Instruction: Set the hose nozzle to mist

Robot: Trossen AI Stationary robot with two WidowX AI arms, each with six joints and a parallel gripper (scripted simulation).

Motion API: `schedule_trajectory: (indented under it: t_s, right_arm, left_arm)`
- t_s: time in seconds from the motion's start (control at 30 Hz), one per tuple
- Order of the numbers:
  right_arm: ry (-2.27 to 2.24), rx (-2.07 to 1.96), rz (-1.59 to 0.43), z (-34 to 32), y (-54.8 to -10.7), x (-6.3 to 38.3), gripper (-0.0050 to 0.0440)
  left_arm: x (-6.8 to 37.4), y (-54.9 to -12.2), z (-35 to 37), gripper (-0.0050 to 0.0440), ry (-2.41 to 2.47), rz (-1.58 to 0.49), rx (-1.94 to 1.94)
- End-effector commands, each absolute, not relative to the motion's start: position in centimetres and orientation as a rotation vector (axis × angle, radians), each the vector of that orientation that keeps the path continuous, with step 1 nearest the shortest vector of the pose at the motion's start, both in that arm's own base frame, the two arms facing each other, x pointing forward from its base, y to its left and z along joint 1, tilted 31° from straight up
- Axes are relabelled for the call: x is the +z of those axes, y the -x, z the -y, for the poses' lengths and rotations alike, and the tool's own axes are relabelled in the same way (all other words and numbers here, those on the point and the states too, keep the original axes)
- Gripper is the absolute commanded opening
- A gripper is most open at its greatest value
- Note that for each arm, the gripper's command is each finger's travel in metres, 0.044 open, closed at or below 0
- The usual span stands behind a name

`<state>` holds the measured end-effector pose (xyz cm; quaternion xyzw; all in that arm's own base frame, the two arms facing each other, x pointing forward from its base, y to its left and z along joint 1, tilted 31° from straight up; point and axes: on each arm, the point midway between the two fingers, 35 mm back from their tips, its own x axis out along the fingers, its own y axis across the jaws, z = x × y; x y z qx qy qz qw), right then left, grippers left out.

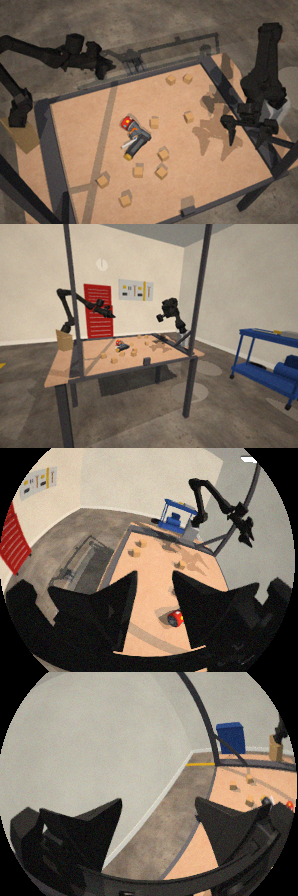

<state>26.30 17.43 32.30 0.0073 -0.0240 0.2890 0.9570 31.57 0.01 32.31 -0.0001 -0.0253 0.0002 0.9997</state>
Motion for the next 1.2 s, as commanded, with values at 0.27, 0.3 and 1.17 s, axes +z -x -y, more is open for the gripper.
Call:
schedule_trajectory:
  t_s: [0.27, 0.3, 1.17]
  right_arm:
    - [-0.026, 0.791, 0.066, -22.5, -22.0, 33.0, 0.0407]
    - [-0.026, 0.812, 0.066, -22.9, -21.6, 33.0, 0.0407]
    - [-0.028, 0.898, 0.063, -24.7, -19.6, 32.9, 0.0407]
  left_arm:
    - [33.2, -31.3, 0.1, 0.0180, 0.007, 0.074, -0.004]
    - [33.2, -31.3, 0.1, 0.0180, 0.007, 0.074, -0.004]
    - [33.2, -31.3, 0.1, 0.0362, 0.007, 0.074, -0.004]
